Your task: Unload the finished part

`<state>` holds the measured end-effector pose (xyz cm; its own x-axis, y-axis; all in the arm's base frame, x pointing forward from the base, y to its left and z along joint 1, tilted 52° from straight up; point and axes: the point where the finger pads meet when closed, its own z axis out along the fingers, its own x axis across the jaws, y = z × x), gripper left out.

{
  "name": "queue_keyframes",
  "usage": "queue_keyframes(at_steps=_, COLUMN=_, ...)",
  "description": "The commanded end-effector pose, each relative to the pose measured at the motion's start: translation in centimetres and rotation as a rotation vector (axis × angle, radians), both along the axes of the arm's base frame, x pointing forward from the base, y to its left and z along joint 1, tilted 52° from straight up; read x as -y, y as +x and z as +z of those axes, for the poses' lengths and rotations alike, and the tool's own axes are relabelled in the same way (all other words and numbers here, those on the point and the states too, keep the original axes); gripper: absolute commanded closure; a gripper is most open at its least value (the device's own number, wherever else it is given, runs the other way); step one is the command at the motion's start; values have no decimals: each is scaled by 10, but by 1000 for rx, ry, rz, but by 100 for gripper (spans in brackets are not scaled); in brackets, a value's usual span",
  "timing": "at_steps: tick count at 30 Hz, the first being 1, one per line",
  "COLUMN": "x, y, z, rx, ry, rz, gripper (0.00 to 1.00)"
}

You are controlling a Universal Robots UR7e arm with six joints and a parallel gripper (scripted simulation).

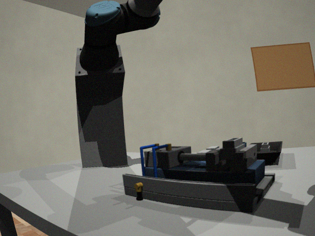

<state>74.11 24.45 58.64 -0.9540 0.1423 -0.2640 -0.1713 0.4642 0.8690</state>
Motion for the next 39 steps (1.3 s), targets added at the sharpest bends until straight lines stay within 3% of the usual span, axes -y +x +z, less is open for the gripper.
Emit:
queue_keyframes(at_steps=1, x=-1, y=-1, z=1, rx=2, ry=0, rz=1, gripper=0)
queue_keyframes(at_steps=25, x=0, y=-1, z=0, rx=4, ry=-5, rz=0, gripper=0)
queue_keyframes(at_steps=39, x=8, y=2, z=-21, rx=30, ry=-69, rz=-7, gripper=0)
